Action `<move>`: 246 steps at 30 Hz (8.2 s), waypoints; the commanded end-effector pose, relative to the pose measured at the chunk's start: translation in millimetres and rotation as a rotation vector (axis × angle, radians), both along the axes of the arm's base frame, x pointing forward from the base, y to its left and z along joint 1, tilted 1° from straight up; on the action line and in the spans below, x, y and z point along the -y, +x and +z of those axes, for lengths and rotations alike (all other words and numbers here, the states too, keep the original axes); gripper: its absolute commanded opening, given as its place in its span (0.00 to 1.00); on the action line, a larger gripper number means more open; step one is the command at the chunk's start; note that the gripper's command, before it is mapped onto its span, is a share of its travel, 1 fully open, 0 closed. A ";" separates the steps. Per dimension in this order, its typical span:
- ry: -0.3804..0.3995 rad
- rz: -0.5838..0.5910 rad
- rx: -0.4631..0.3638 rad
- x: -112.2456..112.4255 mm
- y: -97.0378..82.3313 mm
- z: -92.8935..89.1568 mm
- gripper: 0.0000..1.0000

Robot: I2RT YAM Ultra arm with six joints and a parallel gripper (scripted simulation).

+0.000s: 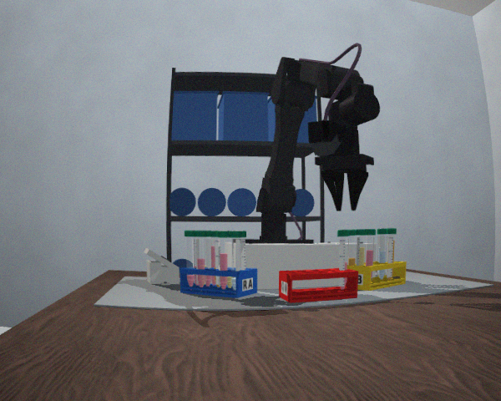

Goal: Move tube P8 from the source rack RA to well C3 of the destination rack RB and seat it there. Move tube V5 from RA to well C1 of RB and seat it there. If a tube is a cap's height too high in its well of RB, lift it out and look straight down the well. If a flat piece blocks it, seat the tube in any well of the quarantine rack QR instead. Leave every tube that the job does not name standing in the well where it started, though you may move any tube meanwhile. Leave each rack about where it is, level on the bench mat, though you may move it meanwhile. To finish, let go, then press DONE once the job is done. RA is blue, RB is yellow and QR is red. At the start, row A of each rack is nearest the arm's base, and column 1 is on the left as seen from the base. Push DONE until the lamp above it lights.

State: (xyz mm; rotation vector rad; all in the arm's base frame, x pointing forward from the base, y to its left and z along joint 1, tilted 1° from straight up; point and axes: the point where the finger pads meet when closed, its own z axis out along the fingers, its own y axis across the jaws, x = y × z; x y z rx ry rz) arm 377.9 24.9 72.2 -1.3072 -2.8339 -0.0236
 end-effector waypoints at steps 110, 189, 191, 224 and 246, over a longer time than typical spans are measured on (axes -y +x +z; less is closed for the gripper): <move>-0.011 -0.628 0.001 176.5 -82.6 -11.9 0.30; -0.012 -0.628 -0.004 172.1 -91.7 -44.8 0.00; -0.012 -0.628 -0.004 172.1 -91.7 -44.8 0.00; -0.017 -0.630 0.023 177.7 -87.2 -23.2 0.00; -0.017 -0.628 0.023 177.7 -88.1 -5.1 0.00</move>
